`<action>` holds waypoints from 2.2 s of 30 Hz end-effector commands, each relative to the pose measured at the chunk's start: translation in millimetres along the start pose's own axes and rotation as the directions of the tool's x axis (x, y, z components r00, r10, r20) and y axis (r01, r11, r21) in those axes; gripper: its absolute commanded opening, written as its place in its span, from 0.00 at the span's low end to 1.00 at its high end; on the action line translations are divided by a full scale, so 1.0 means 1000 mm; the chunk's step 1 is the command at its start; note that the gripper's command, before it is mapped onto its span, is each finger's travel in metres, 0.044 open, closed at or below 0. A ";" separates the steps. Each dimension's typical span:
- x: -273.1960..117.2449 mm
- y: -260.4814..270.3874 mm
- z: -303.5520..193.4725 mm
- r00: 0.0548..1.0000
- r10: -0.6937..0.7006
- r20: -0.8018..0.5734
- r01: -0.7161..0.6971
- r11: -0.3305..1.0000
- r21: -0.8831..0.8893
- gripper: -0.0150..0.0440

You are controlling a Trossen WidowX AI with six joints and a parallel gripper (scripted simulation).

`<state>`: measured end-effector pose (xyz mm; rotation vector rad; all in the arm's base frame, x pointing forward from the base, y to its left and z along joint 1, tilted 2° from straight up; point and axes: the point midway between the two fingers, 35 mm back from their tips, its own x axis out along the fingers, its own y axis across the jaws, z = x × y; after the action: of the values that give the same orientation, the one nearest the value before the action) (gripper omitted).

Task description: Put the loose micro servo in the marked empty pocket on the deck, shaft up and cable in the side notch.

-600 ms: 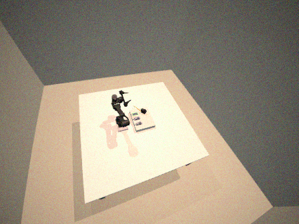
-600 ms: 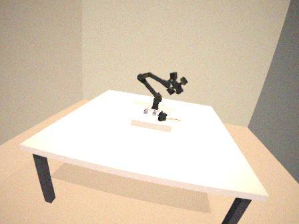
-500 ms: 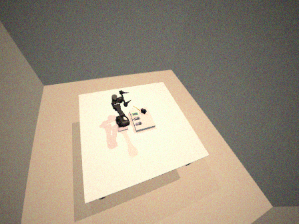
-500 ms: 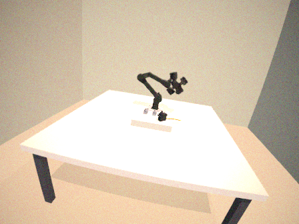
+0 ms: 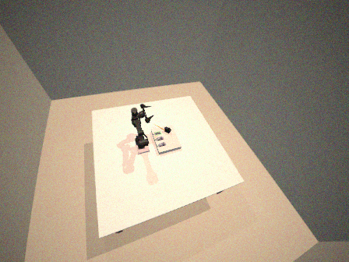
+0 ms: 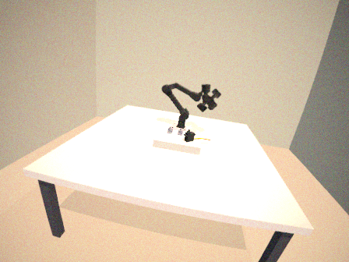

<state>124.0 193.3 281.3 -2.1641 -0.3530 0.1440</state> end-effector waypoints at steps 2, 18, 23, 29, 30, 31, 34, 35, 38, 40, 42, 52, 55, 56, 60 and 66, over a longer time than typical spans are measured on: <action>0.009 -0.007 0.004 1.000 -0.002 0.011 0.001 0.998 0.068 1.00; 0.035 -0.014 0.016 0.998 0.020 0.063 -0.034 0.973 0.230 1.00; 0.044 -0.014 0.019 0.996 0.042 0.079 -0.063 0.955 0.291 1.00; 0.055 -0.013 0.023 0.992 0.074 0.100 -0.105 0.926 0.363 1.00; 0.057 -0.012 0.024 0.991 0.079 0.103 -0.113 0.920 0.375 1.00; 0.058 -0.012 0.024 0.991 0.085 0.107 -0.121 0.914 0.387 1.00; 0.064 -0.010 0.026 0.987 0.105 0.118 -0.145 0.894 0.423 1.00; 0.066 -0.010 0.027 0.986 0.111 0.122 -0.154 0.887 0.435 1.00; 0.071 -0.007 0.028 0.982 0.132 0.133 -0.180 0.864 0.471 1.00; 0.075 -0.006 0.029 0.979 0.147 0.141 -0.198 0.846 0.495 1.00; 0.079 -0.004 0.030 0.976 0.162 0.149 -0.216 0.828 0.518 1.00; 0.096 0.007 0.034 0.951 0.247 0.186 -0.308 0.711 0.632 1.00; 0.101 0.011 0.034 0.941 0.274 0.198 -0.334 0.669 0.664 1.00; 0.103 0.012 0.035 0.938 0.284 0.201 -0.343 0.654 0.674 1.00; 0.109 0.018 0.035 0.922 0.322 0.217 -0.374 0.591 0.714 1.00; 0.118 0.028 0.036 0.894 0.380 0.239 -0.413 0.486 0.771 1.00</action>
<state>227.4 241.9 244.9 -1.3256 0.1549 0.4990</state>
